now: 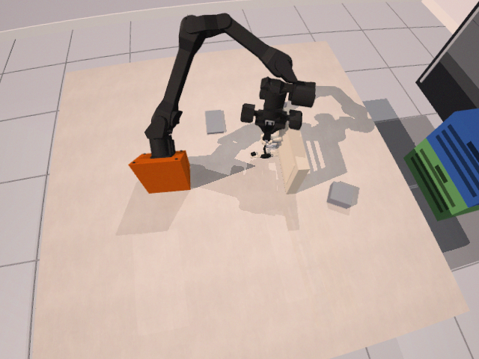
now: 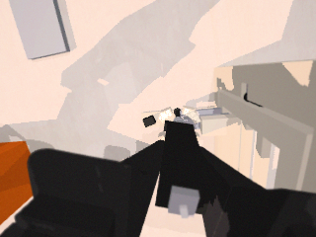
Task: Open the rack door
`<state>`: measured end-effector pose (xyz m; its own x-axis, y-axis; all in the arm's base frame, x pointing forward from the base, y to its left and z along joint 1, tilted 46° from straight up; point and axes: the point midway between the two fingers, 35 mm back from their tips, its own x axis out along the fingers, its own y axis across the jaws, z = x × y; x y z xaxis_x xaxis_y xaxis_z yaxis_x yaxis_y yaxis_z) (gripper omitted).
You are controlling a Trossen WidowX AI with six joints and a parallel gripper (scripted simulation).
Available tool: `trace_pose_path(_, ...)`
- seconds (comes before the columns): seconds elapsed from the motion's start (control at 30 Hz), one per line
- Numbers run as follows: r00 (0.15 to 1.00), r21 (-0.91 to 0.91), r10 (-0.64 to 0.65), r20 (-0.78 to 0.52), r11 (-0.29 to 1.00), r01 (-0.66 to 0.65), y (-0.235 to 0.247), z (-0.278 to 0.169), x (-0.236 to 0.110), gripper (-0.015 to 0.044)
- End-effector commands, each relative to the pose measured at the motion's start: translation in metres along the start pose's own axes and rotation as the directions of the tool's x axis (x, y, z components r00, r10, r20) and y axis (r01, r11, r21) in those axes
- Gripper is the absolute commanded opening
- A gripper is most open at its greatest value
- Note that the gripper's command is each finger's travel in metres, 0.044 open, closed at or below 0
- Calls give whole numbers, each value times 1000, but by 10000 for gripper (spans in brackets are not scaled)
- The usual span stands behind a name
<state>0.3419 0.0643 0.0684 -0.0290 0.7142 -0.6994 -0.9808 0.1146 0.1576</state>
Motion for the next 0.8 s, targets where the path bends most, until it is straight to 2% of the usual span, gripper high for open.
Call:
trace_pose_path(0.0, 1000, -170, -2, 3, 985, 3, 0, 1, -1, 15)
trace_pose_path(0.27, 1000, -528, -2, 3, 849, 4, 0, 1, -1, 15)
trace_pose_path(0.57, 1000, -555, -2, 3, 832, 4, 0, 1, -1, 15)
trace_pose_path(0.77, 1000, -555, -2, 3, 832, 4, 0, 1, -1, 172)
